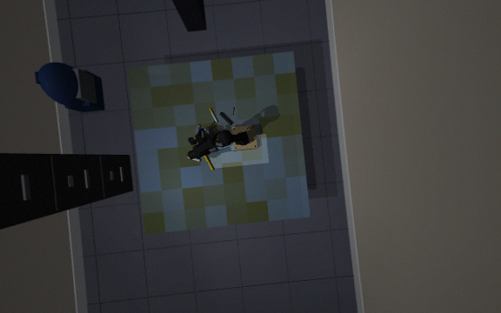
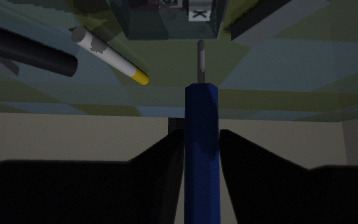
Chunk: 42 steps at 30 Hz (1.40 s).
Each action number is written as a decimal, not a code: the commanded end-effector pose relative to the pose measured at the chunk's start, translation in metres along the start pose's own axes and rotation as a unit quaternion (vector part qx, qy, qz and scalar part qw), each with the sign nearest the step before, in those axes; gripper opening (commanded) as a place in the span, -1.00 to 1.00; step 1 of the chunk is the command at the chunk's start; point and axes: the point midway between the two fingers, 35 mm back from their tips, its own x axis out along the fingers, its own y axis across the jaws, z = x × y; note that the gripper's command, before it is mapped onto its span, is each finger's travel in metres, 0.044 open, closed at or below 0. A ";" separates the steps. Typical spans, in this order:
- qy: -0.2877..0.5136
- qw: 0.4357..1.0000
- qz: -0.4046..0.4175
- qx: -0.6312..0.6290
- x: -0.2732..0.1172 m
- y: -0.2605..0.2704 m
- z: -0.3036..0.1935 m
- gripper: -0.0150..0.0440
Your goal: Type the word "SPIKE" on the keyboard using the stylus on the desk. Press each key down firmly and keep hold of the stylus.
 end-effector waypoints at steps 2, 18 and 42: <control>-0.010 1.000 -0.005 0.000 -0.019 -0.002 0.014 -0.49; -0.004 1.000 -0.001 0.000 -0.091 0.015 0.049 -0.49; 0.002 1.000 0.000 0.001 -0.091 0.019 0.073 -0.22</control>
